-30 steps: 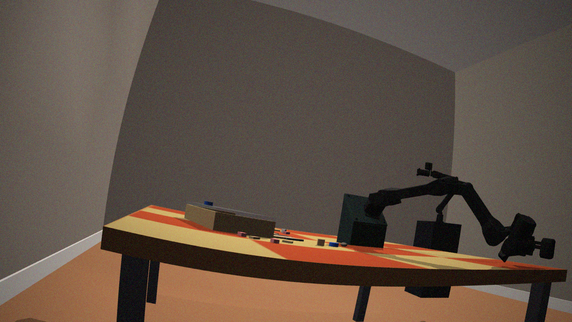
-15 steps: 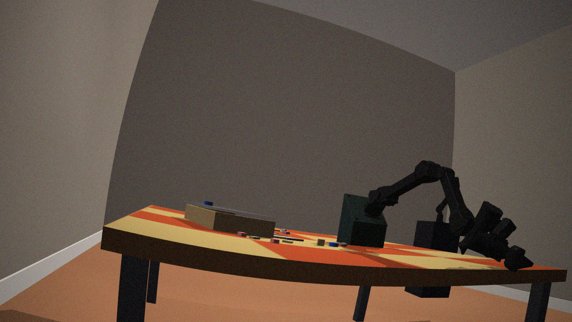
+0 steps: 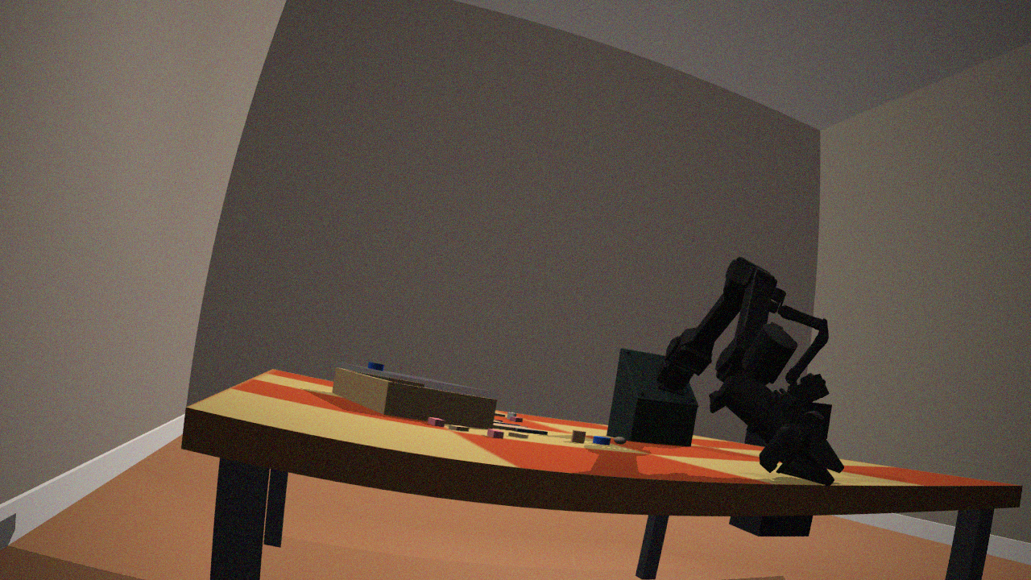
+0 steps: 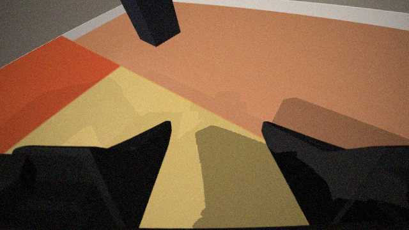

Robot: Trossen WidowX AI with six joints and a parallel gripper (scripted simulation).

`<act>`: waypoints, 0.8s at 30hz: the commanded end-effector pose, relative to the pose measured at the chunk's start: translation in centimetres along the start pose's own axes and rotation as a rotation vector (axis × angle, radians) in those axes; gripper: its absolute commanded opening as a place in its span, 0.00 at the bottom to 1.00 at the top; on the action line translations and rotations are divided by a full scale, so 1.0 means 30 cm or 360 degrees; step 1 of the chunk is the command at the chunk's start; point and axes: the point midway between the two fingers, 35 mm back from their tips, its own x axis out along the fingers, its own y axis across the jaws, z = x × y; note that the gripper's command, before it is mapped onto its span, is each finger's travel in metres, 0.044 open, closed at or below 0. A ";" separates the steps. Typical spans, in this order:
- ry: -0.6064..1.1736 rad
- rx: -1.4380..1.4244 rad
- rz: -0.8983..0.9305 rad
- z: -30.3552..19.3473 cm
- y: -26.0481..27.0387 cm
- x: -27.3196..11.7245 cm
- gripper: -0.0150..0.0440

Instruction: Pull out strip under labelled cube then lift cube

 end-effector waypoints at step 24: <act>0.0362 0.1058 -0.1651 -0.498 -0.062 -1.451 0.93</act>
